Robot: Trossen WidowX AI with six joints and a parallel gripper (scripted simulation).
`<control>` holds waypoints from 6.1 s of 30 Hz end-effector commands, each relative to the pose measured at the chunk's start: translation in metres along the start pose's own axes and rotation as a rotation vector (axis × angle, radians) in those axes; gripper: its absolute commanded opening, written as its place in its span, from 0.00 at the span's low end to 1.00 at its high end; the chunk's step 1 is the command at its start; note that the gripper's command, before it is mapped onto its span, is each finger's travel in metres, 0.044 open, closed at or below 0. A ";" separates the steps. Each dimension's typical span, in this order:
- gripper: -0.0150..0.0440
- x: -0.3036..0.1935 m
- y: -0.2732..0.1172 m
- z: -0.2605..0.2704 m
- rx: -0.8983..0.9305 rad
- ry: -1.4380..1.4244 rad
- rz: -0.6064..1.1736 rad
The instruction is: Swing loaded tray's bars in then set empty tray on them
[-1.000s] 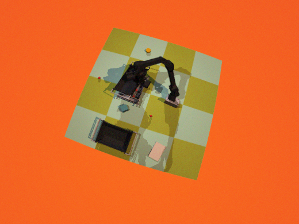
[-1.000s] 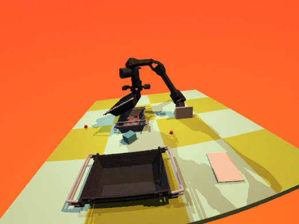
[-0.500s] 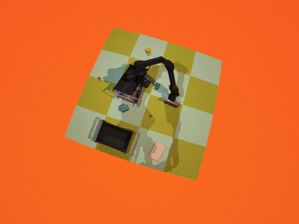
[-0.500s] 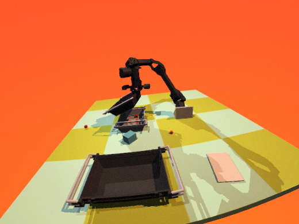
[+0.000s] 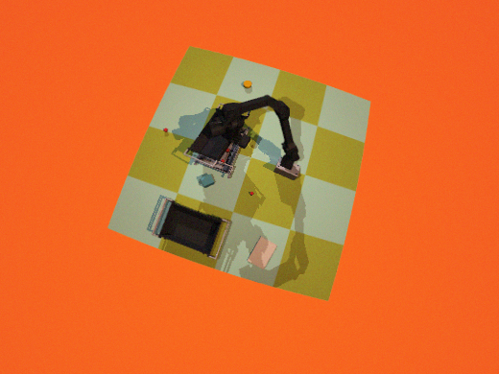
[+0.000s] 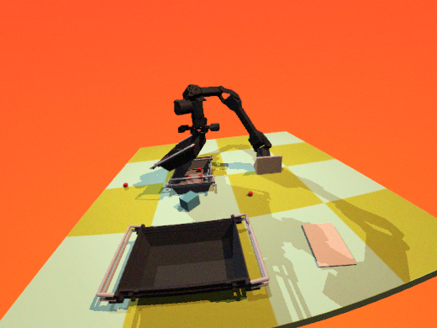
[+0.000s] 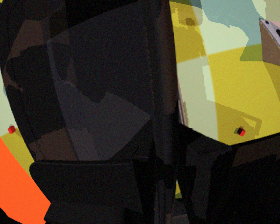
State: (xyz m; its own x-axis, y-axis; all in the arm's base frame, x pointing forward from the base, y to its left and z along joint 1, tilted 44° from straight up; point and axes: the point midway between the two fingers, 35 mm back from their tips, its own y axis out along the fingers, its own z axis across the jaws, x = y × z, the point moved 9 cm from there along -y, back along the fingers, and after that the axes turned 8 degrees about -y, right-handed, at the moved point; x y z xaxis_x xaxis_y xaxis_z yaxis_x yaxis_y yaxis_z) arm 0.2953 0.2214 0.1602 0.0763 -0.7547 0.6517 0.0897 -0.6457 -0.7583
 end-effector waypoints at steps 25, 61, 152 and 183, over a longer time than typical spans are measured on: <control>0.25 -0.013 0.004 -0.001 0.020 -0.042 -0.006; 0.25 -0.010 0.048 -0.009 -0.024 -0.168 -0.043; 0.25 -0.002 0.080 -0.026 -0.024 -0.168 -0.045; 0.25 -0.002 0.080 -0.026 -0.024 -0.168 -0.045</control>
State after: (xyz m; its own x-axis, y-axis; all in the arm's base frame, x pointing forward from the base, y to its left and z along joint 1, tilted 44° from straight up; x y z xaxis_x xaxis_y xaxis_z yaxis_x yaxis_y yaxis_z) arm 0.2762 0.1731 0.0987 0.2420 -0.6954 0.6766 0.0939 -0.6773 -0.7297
